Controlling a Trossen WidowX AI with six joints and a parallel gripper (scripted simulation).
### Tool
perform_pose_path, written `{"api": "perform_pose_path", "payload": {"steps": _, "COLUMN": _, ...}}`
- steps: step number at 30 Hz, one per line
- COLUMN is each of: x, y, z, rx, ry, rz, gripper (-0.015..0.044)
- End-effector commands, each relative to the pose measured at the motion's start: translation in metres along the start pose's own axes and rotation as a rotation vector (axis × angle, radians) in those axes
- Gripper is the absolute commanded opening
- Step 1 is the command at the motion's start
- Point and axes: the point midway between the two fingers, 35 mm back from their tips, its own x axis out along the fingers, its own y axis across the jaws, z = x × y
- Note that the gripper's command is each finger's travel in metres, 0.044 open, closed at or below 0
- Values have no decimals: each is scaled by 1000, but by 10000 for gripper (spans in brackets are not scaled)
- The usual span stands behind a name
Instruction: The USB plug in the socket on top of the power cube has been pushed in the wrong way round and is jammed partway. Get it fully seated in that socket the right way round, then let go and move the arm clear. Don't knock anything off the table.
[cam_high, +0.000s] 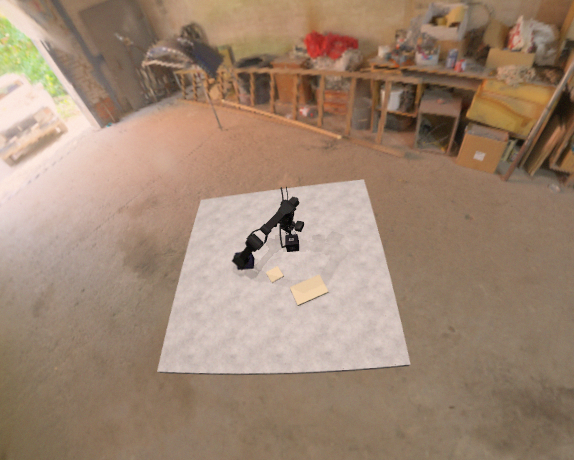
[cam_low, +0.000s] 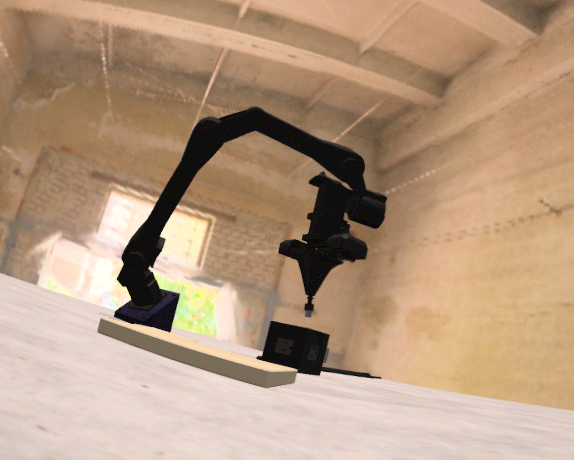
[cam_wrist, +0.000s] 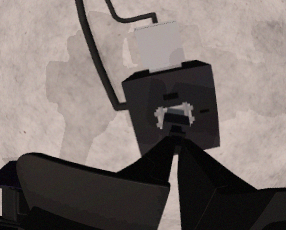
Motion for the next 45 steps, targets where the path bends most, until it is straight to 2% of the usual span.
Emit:
{"api": "perform_pose_path", "payload": {"steps": 1, "x": 0, "y": 0, "z": 0, "rx": -117, "ry": -2, "rz": 0, "gripper": 0}}
{"api": "perform_pose_path", "payload": {"steps": 12, "x": 0, "y": 0, "z": 0, "rx": -387, "ry": -2, "rz": 0, "gripper": 0}}
{"api": "perform_pose_path", "payload": {"steps": 45, "x": 2, "y": -1, "z": -1, "rx": -380, "ry": 11, "rz": -3, "gripper": 0}}
